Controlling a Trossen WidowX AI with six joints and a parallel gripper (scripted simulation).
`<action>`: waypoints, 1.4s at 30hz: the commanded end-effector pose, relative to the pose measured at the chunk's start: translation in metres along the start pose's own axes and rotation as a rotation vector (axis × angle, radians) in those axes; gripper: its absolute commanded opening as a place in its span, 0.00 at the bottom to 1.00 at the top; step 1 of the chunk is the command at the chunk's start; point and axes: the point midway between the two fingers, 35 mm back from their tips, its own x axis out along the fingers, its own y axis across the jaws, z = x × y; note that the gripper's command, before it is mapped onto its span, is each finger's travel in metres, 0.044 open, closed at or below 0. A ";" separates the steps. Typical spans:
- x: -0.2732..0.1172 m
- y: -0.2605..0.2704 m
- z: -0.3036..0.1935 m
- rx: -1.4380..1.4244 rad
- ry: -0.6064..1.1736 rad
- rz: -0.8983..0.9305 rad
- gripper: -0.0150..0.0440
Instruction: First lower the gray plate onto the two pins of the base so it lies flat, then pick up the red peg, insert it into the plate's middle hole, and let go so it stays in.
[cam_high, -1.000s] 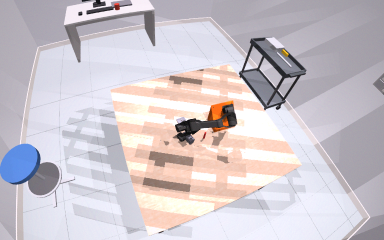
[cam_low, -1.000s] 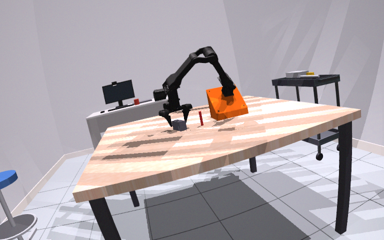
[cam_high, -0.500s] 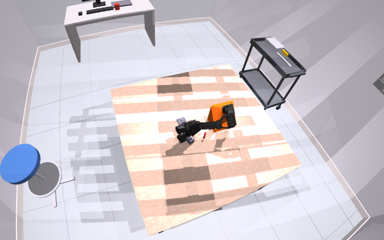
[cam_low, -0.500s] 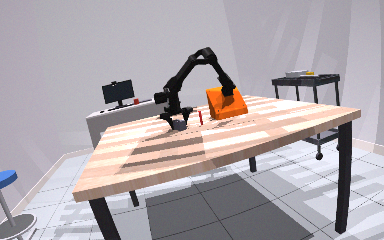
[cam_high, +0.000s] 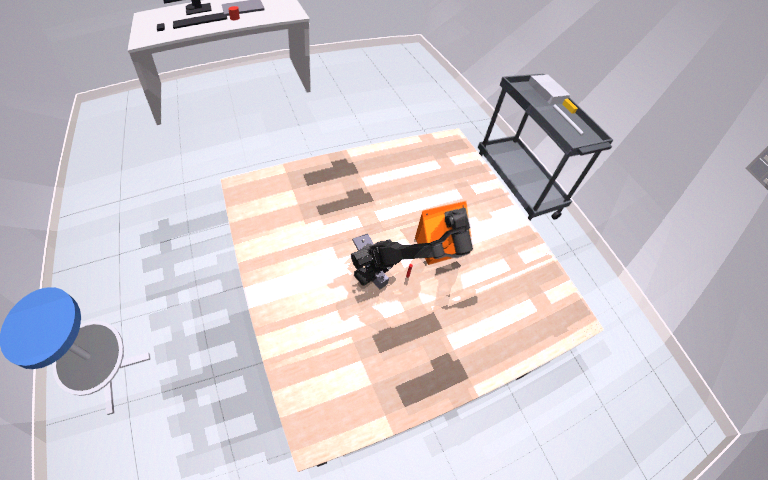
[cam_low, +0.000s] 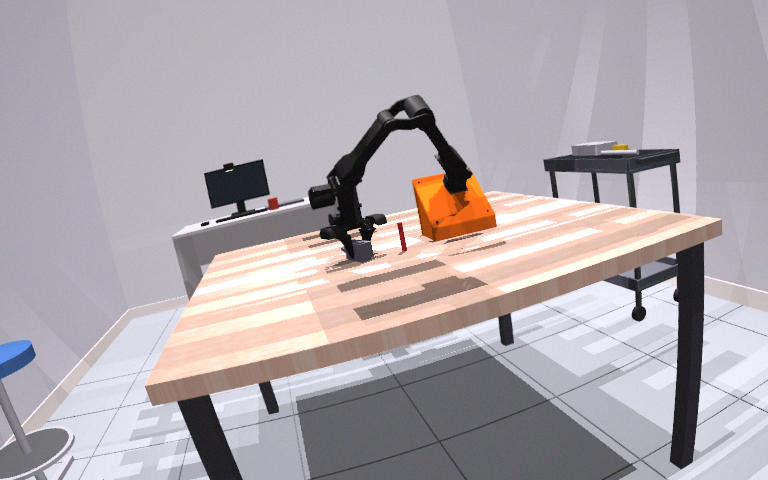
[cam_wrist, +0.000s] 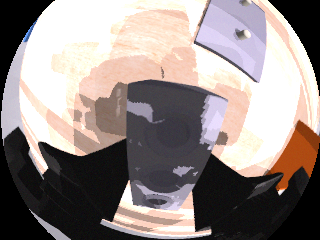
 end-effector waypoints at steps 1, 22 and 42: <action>-0.004 0.001 0.001 0.003 0.000 0.000 0.30; -0.068 0.010 0.011 0.002 -0.010 -0.003 0.25; -0.133 0.007 0.011 0.003 -0.005 -0.002 0.25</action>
